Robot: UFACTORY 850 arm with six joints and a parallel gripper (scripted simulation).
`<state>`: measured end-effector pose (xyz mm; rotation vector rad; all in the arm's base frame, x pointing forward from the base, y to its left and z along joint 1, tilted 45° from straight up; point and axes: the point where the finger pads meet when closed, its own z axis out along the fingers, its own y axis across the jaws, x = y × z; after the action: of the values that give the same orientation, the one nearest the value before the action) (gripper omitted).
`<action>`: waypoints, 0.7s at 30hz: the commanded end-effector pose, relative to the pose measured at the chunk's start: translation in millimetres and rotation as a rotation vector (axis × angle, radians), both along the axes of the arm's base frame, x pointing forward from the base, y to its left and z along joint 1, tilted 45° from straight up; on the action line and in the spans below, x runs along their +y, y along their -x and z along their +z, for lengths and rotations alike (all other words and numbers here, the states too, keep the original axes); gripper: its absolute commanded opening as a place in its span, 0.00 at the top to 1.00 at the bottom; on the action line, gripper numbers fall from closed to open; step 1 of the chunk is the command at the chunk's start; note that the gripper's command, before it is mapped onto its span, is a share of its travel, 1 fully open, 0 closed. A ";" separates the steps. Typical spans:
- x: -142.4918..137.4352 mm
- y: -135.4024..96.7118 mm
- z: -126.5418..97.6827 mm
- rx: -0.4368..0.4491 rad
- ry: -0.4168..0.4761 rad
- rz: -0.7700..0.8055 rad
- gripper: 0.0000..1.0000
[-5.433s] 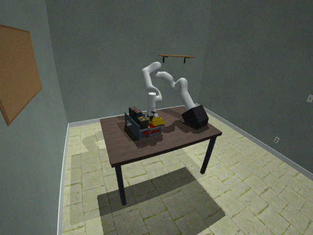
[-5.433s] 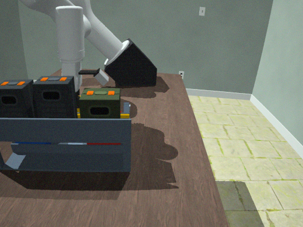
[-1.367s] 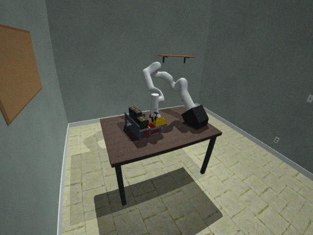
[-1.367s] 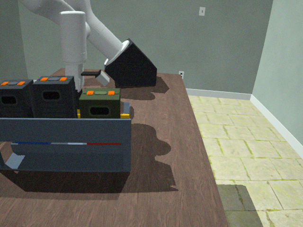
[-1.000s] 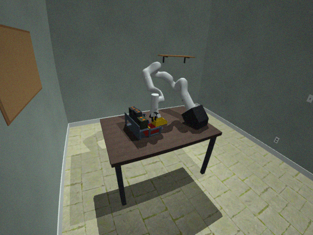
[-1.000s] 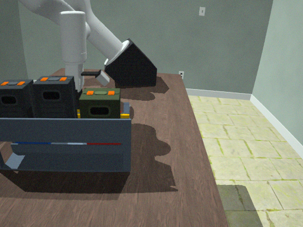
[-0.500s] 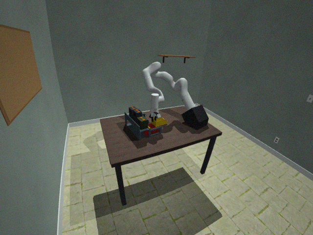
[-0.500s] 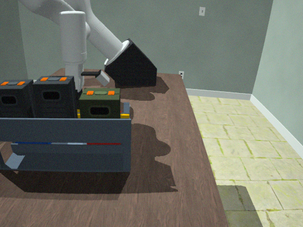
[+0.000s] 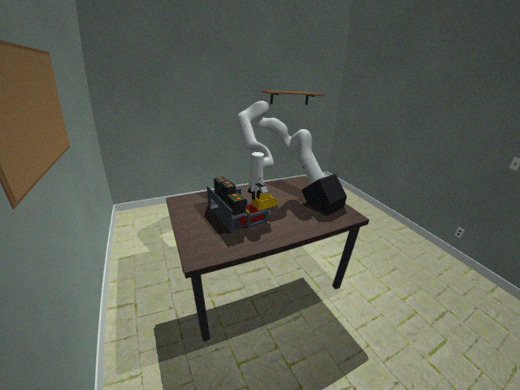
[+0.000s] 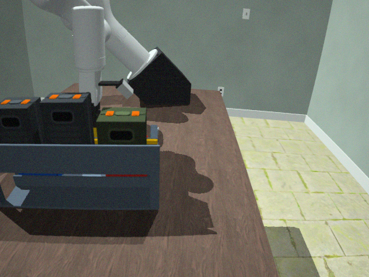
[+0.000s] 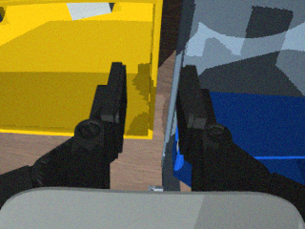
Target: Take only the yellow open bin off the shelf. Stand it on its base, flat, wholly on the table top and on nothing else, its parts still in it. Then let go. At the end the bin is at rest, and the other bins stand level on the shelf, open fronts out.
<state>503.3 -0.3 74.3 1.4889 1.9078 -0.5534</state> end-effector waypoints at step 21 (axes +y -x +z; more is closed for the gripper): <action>41.6 13.4 43.5 -0.001 0.000 0.000 0.67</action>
<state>490.4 39.1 115.3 1.4890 1.9075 -0.5522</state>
